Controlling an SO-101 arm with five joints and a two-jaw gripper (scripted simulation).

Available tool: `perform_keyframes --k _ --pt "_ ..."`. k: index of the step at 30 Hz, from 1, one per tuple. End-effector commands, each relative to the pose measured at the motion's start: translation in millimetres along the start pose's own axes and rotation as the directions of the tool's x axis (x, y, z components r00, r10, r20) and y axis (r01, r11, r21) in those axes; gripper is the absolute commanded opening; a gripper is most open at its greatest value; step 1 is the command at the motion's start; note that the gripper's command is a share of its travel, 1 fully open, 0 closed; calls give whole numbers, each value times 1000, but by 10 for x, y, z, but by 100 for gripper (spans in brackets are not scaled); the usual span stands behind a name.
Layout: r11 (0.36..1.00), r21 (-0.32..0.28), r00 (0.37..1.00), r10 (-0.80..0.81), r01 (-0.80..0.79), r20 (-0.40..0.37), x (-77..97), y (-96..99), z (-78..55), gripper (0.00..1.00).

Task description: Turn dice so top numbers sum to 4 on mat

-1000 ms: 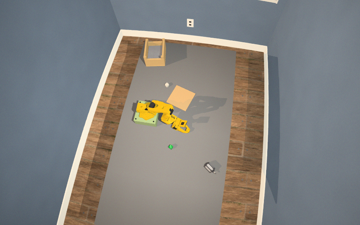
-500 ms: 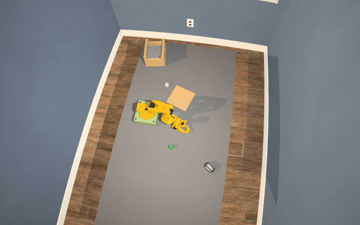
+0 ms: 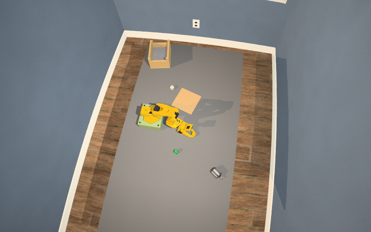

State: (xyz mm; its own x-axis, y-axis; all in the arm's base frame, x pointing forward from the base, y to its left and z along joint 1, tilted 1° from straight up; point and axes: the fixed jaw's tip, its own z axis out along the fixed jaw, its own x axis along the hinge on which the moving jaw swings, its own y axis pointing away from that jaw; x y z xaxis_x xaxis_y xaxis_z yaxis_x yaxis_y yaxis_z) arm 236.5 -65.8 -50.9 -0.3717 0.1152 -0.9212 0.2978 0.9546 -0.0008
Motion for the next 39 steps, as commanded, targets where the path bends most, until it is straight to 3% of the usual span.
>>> perform_keyframes --k 1,23,39 --pt "1000 -9 1000 -14 14 8 9 23 0 11" --pt "1000 -9 1000 -14 14 8 9 23 0 28" --pt "1000 -9 1000 -14 14 8 -58 24 -8 29"
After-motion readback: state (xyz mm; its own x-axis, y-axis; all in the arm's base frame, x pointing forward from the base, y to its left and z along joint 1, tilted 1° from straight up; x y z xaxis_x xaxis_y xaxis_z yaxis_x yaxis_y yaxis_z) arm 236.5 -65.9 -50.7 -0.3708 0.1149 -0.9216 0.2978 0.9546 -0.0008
